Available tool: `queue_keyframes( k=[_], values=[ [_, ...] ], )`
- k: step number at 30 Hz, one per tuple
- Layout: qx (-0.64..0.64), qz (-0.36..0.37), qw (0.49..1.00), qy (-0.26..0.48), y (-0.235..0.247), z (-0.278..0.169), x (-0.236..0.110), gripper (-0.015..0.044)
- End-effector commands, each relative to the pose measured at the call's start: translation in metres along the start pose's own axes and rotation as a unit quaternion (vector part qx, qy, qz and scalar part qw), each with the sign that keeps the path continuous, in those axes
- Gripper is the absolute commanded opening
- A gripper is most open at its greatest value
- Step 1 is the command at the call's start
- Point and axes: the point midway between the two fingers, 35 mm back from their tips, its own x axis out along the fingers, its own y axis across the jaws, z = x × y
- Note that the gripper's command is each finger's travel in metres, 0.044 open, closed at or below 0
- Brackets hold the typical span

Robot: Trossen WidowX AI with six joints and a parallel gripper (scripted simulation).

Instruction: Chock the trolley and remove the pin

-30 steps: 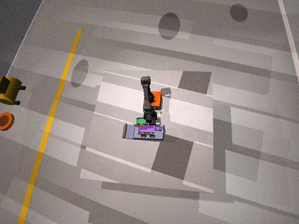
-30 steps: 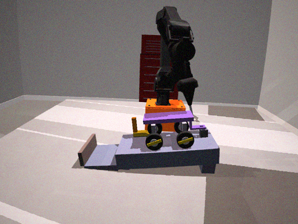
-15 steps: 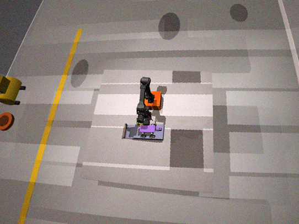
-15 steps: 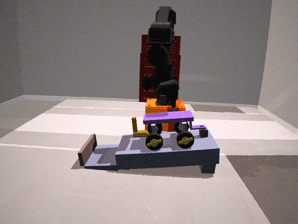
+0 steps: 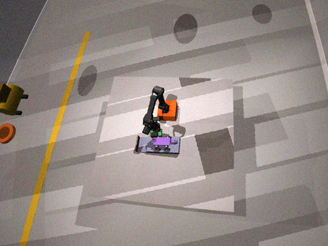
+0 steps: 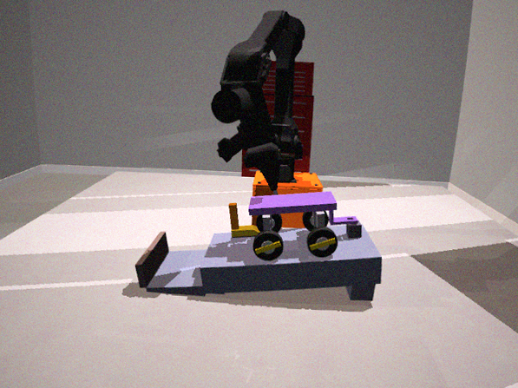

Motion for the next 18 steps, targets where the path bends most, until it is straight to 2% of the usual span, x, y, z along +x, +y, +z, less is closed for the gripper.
queue_keyframes(
  k=[1, 12, 18],
  values=[
    [-0.003, 0.000, 1.000, -0.002, 0.000, 0.013, -0.002, 0.0000],
    [-0.003, 0.000, 1.000, -0.004, -0.002, 0.060, -0.009, 0.0000],
    [0.007, 0.001, 1.000, -0.006, -0.002, 0.062, -0.009, 0.0000]
  ],
)
